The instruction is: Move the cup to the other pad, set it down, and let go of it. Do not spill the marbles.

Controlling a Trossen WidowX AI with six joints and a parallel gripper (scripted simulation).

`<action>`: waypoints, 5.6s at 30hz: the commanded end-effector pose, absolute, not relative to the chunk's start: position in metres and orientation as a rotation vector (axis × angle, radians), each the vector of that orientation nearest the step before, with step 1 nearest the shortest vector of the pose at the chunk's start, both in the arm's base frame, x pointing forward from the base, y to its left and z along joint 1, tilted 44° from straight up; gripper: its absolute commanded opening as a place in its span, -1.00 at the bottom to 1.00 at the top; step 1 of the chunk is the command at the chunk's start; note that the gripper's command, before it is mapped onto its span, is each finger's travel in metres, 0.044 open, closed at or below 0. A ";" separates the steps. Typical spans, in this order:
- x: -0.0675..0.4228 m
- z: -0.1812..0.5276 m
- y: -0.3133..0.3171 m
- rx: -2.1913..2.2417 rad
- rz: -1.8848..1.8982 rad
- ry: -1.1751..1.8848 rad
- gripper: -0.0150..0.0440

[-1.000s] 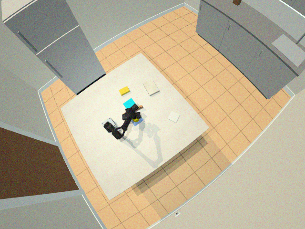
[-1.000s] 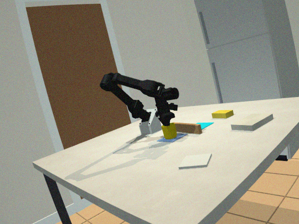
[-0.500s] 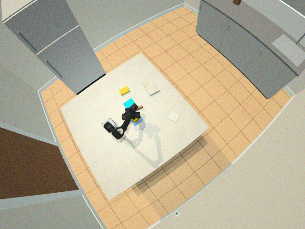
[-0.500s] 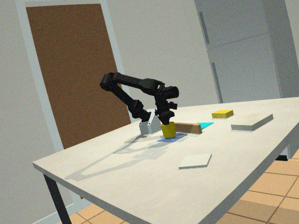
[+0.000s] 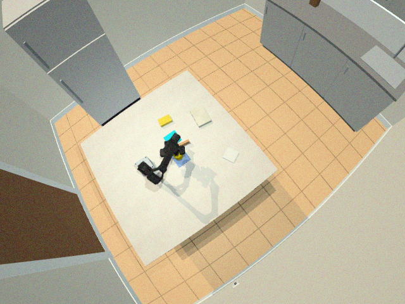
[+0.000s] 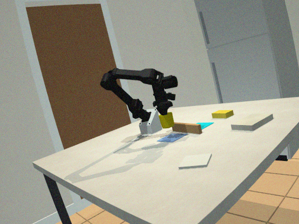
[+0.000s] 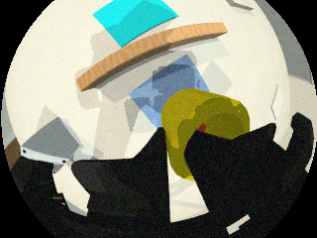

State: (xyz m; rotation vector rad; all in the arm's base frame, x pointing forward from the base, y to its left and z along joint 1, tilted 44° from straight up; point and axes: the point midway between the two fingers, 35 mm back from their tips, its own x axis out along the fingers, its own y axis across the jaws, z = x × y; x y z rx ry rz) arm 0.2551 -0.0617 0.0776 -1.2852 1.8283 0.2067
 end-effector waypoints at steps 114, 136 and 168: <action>0.311 -0.038 0.081 -1.275 0.205 1.814 -0.49; 0.310 -0.060 0.063 -1.275 0.204 1.814 -0.49; 0.308 -0.089 0.037 -1.267 0.199 1.812 -0.49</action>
